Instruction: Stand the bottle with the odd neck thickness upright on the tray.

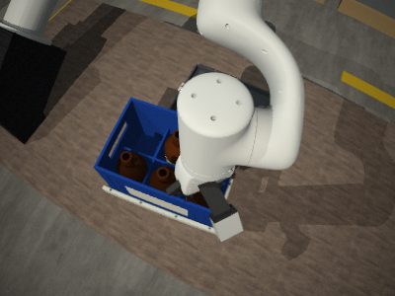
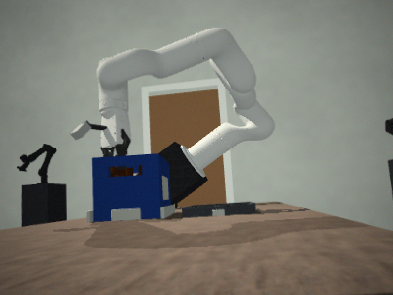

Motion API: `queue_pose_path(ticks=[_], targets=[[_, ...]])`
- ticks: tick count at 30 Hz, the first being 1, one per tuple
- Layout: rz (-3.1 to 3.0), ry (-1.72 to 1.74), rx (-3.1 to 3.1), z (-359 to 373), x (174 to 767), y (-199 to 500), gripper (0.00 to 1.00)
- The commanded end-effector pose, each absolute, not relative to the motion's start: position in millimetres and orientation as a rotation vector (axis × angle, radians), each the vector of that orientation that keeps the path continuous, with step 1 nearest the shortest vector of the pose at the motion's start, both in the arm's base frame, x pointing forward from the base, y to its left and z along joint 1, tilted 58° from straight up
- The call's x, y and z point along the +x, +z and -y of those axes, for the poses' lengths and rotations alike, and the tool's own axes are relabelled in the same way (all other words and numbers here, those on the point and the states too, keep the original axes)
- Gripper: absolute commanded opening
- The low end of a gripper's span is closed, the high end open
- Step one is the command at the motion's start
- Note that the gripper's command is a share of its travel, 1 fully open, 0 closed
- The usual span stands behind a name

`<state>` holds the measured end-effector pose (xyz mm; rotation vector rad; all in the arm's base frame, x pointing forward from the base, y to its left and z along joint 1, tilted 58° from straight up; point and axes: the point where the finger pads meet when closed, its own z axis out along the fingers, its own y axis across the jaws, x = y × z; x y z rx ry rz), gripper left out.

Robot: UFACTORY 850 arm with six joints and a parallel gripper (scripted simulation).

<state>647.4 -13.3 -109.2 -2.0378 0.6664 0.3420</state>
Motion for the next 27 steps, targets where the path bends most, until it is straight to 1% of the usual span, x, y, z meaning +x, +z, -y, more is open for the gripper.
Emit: queue_pose_path(ticks=[1,18,27], targets=[[-0.667,0.34,-2.038,14.2,648.1,-108.6,0.65],[-0.667,0.34,-2.038,26.7,647.8,-100.8,0.65],[-0.667,0.34,-2.038,51.1,647.1,-85.7,0.65]])
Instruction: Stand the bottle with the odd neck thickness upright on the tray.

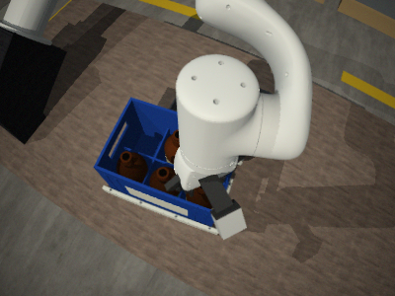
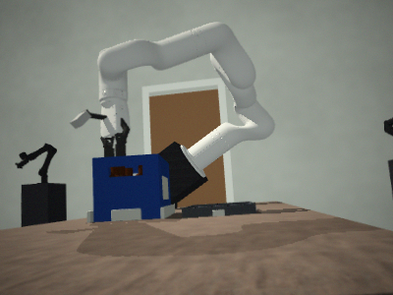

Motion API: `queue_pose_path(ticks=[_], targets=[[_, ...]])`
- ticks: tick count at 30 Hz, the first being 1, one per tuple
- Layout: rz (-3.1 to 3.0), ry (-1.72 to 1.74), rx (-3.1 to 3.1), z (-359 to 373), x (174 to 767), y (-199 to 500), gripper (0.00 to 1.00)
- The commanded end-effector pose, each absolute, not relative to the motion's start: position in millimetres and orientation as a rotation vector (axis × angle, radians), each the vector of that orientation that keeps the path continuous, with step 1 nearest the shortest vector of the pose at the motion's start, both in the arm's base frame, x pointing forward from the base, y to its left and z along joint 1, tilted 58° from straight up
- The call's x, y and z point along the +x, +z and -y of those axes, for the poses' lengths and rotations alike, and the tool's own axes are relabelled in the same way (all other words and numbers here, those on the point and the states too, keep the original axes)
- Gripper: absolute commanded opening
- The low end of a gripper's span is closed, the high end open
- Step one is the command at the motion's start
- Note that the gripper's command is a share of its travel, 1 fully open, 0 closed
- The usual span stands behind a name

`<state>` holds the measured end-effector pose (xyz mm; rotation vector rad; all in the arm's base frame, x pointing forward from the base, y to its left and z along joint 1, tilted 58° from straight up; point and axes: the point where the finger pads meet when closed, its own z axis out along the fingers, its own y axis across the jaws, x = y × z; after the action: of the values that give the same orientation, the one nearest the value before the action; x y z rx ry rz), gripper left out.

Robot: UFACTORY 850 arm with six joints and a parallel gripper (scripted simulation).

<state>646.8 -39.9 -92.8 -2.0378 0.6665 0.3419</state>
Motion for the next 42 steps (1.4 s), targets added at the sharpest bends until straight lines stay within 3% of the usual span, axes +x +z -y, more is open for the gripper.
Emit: queue_pose_path(ticks=[1,26,27,42], targets=[[-0.667,0.34,-2.038,54.1,647.0,-83.9,0.65],[-0.667,0.34,-2.038,86.3,646.1,-63.9,0.65],[-0.667,0.34,-2.038,86.3,646.1,-63.9,0.0],[-0.667,0.34,-2.038,86.3,646.1,-63.9,0.0]])
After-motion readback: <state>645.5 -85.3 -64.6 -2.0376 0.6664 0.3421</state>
